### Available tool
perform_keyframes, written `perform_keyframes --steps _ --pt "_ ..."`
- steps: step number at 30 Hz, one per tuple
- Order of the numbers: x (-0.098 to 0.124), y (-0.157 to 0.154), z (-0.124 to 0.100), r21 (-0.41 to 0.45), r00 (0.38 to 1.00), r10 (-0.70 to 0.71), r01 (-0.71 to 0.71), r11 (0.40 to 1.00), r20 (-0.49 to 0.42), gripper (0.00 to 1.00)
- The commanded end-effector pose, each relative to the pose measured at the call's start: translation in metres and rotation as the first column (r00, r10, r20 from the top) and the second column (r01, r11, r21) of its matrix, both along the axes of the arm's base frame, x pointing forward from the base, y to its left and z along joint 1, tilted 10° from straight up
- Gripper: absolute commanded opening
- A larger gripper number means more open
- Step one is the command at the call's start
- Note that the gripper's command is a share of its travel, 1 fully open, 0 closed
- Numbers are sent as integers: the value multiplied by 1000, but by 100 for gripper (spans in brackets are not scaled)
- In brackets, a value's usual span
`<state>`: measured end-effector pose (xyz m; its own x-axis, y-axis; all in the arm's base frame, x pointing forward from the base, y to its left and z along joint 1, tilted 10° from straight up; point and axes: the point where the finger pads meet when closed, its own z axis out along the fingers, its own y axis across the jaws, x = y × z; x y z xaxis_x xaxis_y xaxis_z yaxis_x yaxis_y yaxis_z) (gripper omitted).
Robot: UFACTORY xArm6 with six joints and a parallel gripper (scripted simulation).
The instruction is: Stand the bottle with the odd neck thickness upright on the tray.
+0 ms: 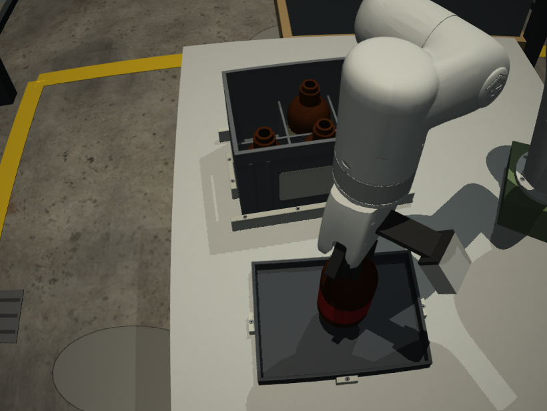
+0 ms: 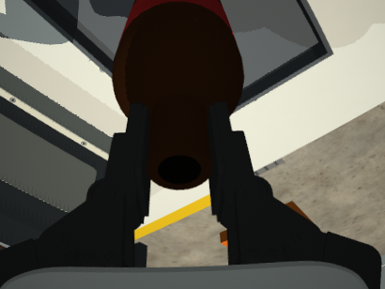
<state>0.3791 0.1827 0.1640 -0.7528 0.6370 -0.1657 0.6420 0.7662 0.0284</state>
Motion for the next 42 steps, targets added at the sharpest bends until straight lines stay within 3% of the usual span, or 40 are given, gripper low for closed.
perform_keyframes --steps 1,17,42 --pt "3 0 -8 2 1000 0 0 1000 5 0" --pt "5 -1 -21 2 1000 0 0 1000 5 0" --pt "5 -1 -22 2 1000 0 0 1000 5 0"
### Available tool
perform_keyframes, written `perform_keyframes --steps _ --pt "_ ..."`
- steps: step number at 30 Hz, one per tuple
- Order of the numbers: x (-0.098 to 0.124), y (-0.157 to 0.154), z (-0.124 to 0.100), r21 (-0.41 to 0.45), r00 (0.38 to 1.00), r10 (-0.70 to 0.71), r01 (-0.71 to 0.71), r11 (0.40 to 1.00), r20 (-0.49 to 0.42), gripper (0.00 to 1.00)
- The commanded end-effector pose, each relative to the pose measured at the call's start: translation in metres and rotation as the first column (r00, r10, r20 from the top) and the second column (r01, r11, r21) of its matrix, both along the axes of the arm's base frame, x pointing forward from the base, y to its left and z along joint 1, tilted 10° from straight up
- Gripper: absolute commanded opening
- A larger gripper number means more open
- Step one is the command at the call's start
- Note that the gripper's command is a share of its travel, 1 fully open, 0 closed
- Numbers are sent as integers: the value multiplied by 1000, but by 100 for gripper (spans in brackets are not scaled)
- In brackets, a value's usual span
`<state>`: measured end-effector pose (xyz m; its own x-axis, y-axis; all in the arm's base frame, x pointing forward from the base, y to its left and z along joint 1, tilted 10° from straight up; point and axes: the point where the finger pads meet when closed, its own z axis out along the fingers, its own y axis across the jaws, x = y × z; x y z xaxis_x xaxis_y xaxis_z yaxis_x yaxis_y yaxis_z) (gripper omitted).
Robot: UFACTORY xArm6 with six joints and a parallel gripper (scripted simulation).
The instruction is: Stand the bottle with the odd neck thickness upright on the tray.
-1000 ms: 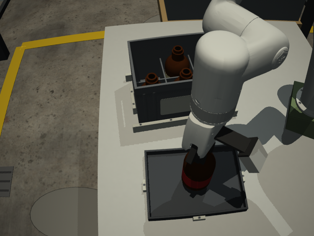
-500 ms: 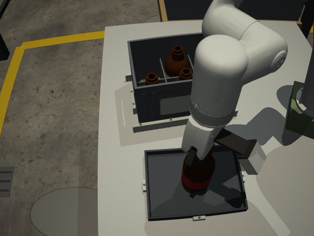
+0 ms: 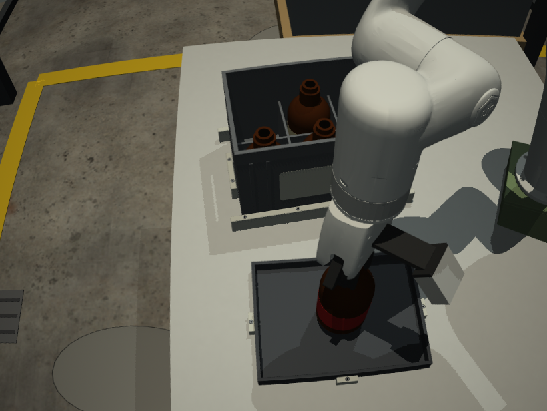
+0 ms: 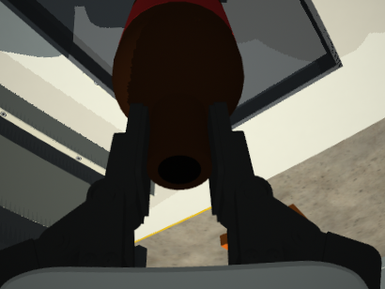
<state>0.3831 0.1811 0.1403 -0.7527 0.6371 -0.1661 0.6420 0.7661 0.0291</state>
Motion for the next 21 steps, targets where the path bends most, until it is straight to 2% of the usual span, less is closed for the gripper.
perform_keyframes --steps 1,21 --pt "1 1 2 2 1000 0 0 1000 4 0" --pt "2 1 -1 2 1000 0 0 1000 4 0"
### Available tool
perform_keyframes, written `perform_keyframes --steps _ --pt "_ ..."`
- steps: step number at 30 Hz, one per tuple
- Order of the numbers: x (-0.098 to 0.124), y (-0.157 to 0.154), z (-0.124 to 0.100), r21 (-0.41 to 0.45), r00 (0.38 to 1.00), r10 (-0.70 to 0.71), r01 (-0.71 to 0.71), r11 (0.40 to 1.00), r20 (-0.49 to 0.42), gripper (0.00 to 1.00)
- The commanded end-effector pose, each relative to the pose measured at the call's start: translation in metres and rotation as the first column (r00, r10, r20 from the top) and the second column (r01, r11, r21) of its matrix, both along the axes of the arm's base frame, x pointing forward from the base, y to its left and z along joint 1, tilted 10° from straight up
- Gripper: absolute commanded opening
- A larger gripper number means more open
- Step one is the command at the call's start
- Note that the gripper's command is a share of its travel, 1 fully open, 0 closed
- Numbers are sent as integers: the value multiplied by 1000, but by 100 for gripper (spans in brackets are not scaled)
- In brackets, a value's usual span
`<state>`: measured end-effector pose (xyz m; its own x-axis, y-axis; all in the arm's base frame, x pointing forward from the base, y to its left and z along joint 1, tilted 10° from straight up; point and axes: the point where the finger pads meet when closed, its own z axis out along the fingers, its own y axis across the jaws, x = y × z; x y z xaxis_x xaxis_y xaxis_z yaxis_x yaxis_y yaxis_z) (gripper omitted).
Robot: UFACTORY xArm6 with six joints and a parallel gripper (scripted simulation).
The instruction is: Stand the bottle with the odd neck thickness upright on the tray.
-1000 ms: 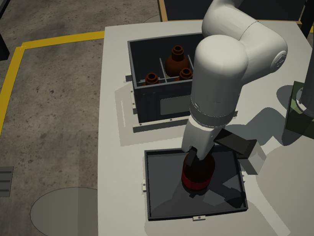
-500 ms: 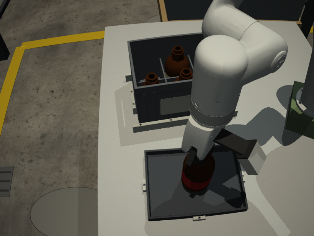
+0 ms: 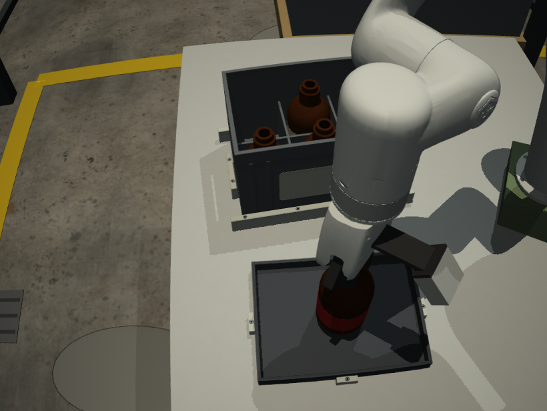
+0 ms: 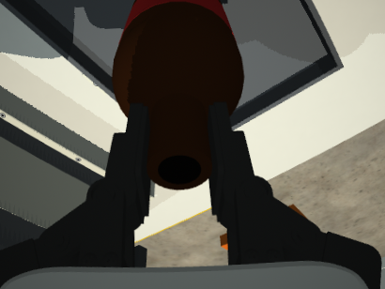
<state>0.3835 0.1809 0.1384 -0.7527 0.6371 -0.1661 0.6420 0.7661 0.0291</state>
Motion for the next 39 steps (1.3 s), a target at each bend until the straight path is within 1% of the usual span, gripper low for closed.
perform_keyframes --steps 1,39 --pt "1 1 0 2 1000 0 0 1000 4 0" --pt "4 0 -14 2 1000 0 0 1000 4 0"
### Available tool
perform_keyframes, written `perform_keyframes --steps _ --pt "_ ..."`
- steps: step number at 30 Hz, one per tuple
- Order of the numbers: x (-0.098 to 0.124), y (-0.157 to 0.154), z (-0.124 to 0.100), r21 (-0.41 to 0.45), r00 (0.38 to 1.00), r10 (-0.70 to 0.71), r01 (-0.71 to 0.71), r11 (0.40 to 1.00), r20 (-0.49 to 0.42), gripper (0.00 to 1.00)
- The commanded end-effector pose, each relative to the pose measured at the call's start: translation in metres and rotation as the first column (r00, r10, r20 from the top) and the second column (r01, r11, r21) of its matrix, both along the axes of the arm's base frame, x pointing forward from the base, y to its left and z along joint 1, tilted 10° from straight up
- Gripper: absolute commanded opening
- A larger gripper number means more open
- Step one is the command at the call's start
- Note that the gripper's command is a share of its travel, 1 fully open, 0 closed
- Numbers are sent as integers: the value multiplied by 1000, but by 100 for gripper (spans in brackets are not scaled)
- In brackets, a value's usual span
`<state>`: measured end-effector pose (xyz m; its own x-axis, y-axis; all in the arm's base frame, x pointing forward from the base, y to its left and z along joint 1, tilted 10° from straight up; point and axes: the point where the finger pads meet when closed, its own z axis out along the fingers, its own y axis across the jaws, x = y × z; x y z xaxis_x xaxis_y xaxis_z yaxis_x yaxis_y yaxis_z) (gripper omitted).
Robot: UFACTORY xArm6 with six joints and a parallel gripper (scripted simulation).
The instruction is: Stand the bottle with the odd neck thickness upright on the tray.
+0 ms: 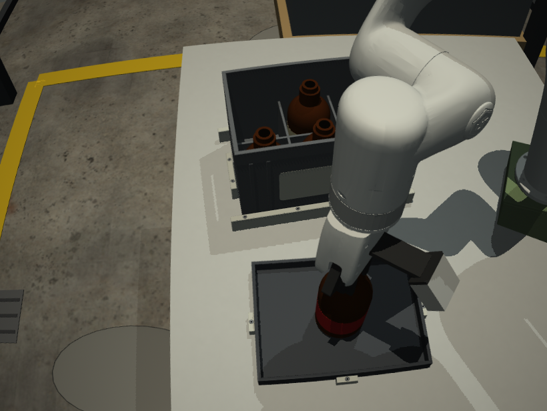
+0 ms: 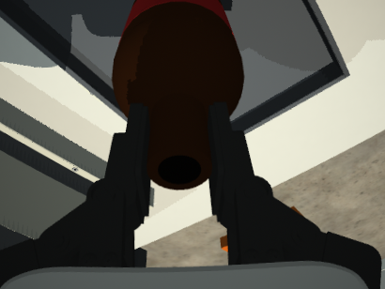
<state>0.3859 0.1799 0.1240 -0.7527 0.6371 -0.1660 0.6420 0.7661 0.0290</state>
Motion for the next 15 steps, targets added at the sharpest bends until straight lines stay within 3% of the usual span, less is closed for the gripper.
perform_keyframes --steps 1,15 --pt "1 1 0 2 1000 0 0 1000 4 0" --pt "2 1 -1 2 1000 0 0 1000 4 0"
